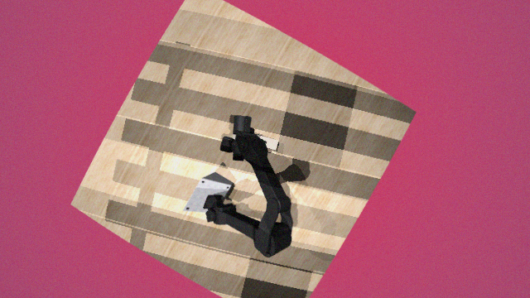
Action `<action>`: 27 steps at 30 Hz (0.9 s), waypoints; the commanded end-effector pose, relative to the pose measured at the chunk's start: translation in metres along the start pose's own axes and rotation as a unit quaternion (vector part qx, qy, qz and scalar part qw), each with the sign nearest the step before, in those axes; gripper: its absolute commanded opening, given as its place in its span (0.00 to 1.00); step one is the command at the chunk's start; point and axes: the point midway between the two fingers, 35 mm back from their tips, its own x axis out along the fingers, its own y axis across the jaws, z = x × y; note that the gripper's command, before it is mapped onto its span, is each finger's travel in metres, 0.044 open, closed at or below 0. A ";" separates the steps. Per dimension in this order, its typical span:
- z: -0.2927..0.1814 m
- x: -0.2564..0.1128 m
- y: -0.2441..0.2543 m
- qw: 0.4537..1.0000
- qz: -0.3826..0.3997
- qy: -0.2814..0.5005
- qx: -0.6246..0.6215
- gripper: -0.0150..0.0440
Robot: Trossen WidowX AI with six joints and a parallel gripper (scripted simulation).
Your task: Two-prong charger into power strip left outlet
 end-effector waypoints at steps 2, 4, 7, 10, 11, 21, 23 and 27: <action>-0.003 0.001 0.000 1.000 -0.001 0.000 0.001 1.00; -0.004 0.001 0.000 1.000 -0.001 0.000 0.001 1.00; -0.008 0.001 0.000 1.000 -0.001 0.000 0.001 1.00; -0.012 0.001 0.000 1.000 -0.001 0.000 0.001 1.00; -0.013 0.001 0.000 1.000 -0.001 0.000 0.001 1.00; -0.025 0.001 0.000 1.000 -0.001 0.001 0.000 1.00; -0.027 0.001 0.000 1.000 -0.001 0.001 0.000 1.00; -0.032 0.002 0.000 1.000 -0.001 0.001 0.000 1.00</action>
